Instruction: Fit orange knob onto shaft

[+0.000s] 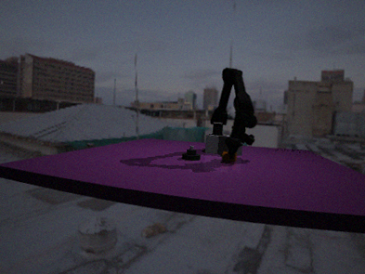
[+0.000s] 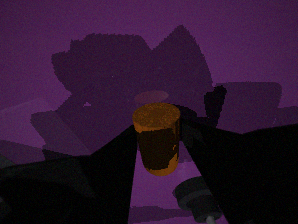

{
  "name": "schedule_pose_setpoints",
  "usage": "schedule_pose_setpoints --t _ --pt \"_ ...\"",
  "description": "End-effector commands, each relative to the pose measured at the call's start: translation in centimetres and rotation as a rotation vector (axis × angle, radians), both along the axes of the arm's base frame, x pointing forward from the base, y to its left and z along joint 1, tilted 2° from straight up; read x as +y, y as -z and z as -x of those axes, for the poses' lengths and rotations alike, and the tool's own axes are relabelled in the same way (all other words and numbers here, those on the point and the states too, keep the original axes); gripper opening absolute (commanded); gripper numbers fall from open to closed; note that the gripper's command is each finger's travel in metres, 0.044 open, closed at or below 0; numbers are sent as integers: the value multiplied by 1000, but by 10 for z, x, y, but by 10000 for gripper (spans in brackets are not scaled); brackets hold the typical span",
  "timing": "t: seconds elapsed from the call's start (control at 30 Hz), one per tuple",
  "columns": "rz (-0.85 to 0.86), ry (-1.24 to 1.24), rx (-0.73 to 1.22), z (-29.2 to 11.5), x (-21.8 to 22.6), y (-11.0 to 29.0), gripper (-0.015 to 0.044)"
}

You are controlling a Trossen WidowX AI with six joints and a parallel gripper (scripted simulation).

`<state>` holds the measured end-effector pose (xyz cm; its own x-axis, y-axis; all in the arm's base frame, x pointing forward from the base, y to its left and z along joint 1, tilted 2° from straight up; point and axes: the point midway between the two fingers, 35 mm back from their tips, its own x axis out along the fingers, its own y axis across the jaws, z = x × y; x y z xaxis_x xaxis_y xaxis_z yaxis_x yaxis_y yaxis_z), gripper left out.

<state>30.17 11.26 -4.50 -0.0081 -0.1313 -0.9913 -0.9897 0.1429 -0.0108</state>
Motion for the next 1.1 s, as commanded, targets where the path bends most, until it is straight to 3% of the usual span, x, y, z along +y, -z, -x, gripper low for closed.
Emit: schedule_pose_setpoints --t 0.0,1.07 --pt "6 5 2 0 -1 2 179" --pt "-374 -3 -59 3 -22 -13 179"
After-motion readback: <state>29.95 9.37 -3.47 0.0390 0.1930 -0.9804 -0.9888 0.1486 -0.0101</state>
